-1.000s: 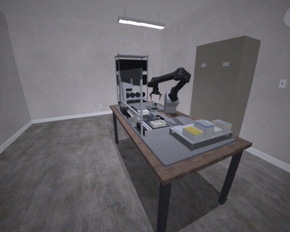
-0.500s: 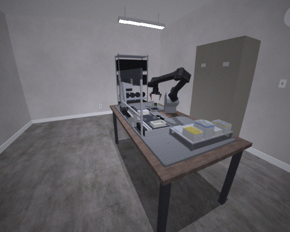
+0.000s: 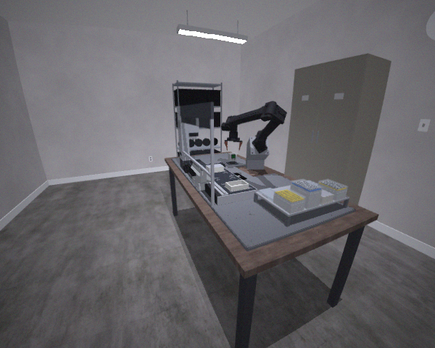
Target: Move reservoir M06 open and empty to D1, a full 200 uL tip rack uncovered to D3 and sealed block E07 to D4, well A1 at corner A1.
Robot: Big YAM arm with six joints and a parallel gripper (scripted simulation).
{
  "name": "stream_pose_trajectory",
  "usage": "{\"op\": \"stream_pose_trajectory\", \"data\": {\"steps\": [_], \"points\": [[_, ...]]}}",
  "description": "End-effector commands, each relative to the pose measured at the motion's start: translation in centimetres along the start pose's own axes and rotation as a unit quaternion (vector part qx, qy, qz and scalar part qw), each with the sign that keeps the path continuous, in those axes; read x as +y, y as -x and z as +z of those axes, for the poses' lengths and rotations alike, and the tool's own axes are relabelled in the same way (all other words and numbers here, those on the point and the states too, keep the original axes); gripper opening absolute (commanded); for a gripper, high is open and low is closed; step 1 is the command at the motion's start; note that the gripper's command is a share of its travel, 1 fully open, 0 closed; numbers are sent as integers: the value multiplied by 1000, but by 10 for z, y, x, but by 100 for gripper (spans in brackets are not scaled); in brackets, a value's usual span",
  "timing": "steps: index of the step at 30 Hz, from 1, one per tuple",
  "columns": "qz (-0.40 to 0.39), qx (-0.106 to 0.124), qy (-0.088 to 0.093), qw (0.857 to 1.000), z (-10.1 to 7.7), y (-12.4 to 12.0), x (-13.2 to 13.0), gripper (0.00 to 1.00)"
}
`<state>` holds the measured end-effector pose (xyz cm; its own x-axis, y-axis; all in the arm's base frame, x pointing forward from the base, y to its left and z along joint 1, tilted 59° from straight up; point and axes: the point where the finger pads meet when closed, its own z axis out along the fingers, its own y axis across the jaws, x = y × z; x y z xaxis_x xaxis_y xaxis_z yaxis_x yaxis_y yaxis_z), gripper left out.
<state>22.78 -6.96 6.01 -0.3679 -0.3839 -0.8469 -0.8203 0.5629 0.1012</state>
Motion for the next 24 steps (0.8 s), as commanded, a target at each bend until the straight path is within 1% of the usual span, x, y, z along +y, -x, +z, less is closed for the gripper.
{"op": "stream_pose_trajectory", "data": {"steps": [1,4,5,7,10,15,24], "points": [[-18,3,-6,1000,-2,3,-6,100],[-18,3,-6,1000,-2,3,-6,100],[4,1,-11,1000,-10,-1,-7,100],[4,1,-11,1000,-10,-1,-7,100],[-6,1,-16,1000,-9,-1,-9,100],[-20,3,-6,1000,-1,3,-6,100],[-20,4,-5,1000,-1,3,-5,100]]}}
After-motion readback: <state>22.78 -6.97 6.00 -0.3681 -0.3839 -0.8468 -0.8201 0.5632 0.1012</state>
